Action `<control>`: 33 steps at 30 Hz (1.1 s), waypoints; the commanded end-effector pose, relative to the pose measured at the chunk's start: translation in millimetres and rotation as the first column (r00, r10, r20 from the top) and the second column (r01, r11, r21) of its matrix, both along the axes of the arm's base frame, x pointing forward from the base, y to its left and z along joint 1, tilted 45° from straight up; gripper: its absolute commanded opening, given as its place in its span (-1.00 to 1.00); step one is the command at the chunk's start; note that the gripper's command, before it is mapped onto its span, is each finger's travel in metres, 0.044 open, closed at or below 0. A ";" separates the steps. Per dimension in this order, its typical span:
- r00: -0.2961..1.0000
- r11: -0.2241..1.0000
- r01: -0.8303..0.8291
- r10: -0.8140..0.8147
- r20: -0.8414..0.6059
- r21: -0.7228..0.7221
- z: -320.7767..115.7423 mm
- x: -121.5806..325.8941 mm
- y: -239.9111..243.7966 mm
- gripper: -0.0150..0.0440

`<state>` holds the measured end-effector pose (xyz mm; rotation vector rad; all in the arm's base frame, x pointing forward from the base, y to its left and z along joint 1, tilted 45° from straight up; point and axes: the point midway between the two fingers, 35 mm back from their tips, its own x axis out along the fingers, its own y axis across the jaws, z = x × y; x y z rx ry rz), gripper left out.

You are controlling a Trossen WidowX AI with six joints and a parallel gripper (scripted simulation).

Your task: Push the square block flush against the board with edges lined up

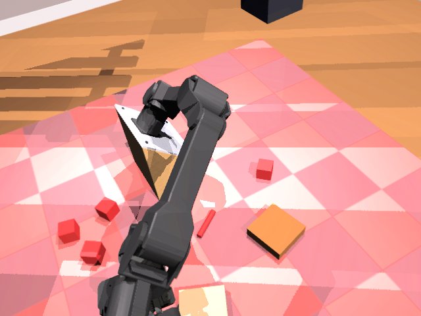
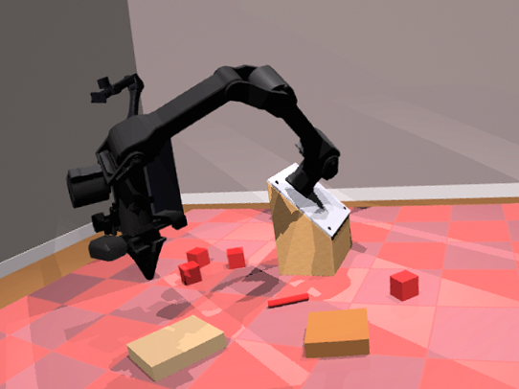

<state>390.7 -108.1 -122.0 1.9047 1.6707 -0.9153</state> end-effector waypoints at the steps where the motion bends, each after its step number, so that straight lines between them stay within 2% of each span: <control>1: 0.990 0.995 -0.099 0.100 0.104 -0.017 11.2 0.9 14.1 -0.49; 17: 0.794 0.891 -0.429 0.449 0.409 -0.147 38.7 -12.2 71.7 -0.49; 33: 0.369 0.668 -0.649 0.695 0.618 -0.364 64.2 -44.0 129.0 -0.49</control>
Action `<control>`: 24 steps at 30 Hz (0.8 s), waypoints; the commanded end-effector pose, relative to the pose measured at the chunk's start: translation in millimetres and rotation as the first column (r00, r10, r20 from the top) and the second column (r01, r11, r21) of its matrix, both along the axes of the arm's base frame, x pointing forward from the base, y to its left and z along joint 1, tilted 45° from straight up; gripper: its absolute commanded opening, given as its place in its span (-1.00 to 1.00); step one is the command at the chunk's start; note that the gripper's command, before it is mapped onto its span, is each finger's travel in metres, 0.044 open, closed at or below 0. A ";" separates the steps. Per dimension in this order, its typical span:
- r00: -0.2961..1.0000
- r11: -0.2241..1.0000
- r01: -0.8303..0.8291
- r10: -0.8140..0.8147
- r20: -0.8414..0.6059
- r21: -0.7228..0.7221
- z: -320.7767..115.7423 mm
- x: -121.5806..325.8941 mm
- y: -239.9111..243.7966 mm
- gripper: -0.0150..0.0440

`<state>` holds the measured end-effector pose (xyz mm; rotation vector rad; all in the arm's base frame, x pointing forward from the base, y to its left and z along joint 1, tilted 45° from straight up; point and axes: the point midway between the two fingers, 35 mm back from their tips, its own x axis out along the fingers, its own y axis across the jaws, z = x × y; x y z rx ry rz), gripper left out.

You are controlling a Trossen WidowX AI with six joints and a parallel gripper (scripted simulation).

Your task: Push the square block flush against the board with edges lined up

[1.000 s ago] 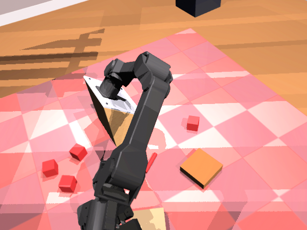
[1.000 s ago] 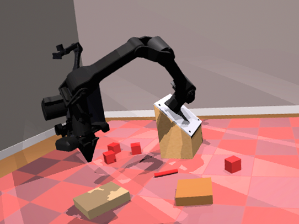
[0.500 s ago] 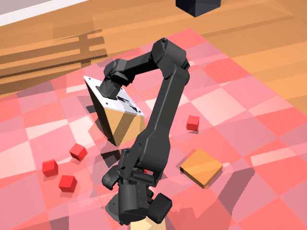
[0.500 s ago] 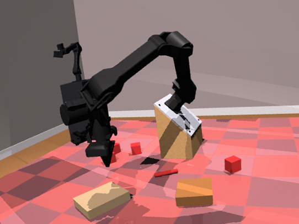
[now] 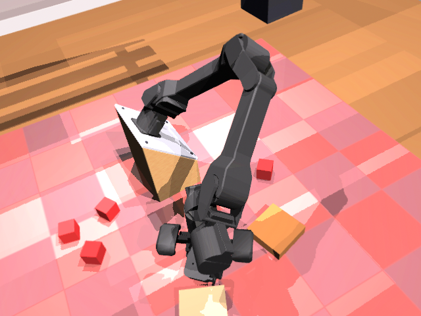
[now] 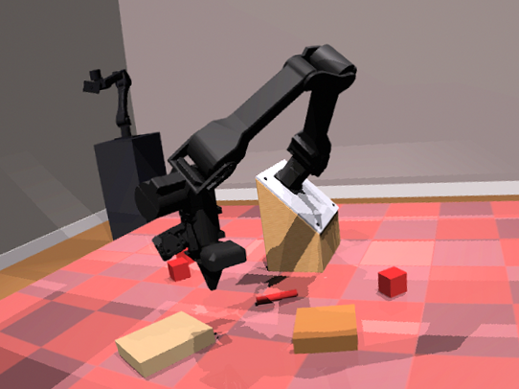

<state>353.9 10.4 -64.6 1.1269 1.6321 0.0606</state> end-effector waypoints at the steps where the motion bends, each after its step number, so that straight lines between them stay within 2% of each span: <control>1: 0.989 0.995 -0.103 0.103 0.103 -0.007 8.2 -9.8 14.0 -0.49; 8: 0.927 0.962 -0.269 0.270 0.259 -0.040 17.4 -29.6 36.8 -0.49; 16: 0.797 0.894 -0.435 0.437 0.417 -0.105 26.3 -55.2 60.1 -0.49; 24: 0.784 0.887 -0.448 0.449 0.429 -0.111 26.9 -57.5 62.0 -0.49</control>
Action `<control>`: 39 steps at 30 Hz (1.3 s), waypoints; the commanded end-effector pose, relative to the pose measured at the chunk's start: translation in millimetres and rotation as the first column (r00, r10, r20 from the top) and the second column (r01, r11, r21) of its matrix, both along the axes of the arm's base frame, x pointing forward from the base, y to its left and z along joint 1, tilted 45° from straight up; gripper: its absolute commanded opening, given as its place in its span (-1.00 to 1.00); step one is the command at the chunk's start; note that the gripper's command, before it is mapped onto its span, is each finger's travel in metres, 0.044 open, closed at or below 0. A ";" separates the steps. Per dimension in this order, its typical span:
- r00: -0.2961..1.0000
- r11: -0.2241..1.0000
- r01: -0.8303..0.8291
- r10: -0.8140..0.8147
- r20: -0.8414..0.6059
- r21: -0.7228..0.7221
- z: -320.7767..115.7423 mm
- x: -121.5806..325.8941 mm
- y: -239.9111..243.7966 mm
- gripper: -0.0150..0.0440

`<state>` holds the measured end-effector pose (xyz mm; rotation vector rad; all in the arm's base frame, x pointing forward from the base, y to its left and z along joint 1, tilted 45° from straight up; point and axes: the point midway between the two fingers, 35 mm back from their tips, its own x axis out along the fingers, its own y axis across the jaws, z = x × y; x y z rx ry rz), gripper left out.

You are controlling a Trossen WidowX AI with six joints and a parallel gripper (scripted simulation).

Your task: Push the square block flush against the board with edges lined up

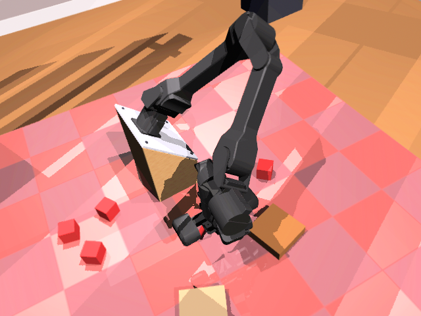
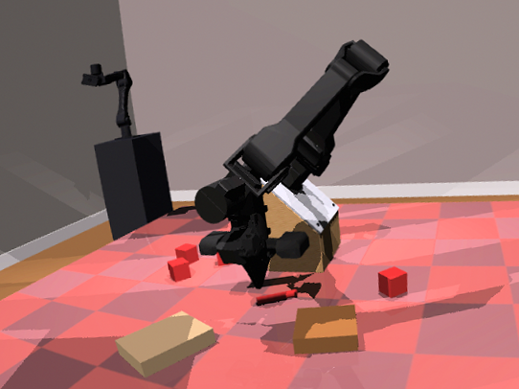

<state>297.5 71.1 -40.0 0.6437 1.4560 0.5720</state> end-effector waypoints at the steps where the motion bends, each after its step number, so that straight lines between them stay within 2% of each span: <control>1: 1.000 1.000 -0.013 0.013 0.021 0.002 0.6 -0.8 2.8 -0.49; 7: 1.000 1.000 -0.013 0.012 0.020 0.004 -36.2 0.8 40.8 -0.49; 39: 1.000 1.000 -0.013 0.012 0.018 0.004 -38.1 -20.5 42.1 -0.49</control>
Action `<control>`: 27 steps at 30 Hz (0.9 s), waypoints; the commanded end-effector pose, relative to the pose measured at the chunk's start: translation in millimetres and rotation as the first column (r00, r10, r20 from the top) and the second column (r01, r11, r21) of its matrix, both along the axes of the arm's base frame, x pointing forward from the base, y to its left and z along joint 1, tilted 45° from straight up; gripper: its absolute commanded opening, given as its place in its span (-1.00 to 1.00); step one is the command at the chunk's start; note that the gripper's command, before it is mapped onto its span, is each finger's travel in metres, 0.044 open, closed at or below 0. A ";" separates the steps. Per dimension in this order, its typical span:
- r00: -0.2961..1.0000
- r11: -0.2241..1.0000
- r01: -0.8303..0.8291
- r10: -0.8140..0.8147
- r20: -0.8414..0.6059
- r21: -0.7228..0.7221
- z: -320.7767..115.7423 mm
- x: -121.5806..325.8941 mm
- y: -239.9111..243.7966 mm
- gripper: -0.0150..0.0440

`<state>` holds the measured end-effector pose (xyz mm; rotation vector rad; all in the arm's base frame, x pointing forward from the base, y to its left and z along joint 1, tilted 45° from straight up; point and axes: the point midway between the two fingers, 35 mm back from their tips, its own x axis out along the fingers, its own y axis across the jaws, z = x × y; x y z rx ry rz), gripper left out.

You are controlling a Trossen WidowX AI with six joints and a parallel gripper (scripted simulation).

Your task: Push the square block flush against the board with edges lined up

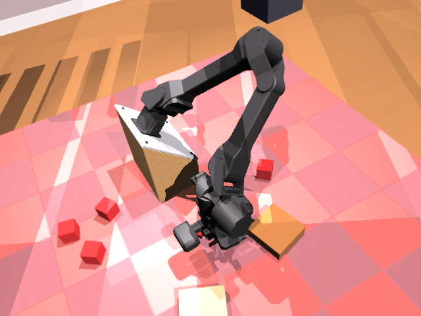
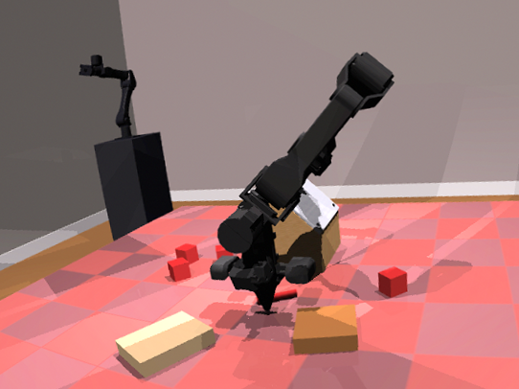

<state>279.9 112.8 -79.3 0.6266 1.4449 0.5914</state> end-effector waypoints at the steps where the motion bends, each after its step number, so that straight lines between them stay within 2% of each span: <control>1: 1.000 1.000 0.004 -0.004 0.000 0.002 1.2 -3.8 0.4 -0.49; 14: 1.000 1.000 0.004 -0.004 -0.001 0.002 0.5 -14.6 0.9 -0.49; 27: 1.000 1.000 0.004 -0.004 0.000 0.002 0.9 2.6 -0.1 -0.49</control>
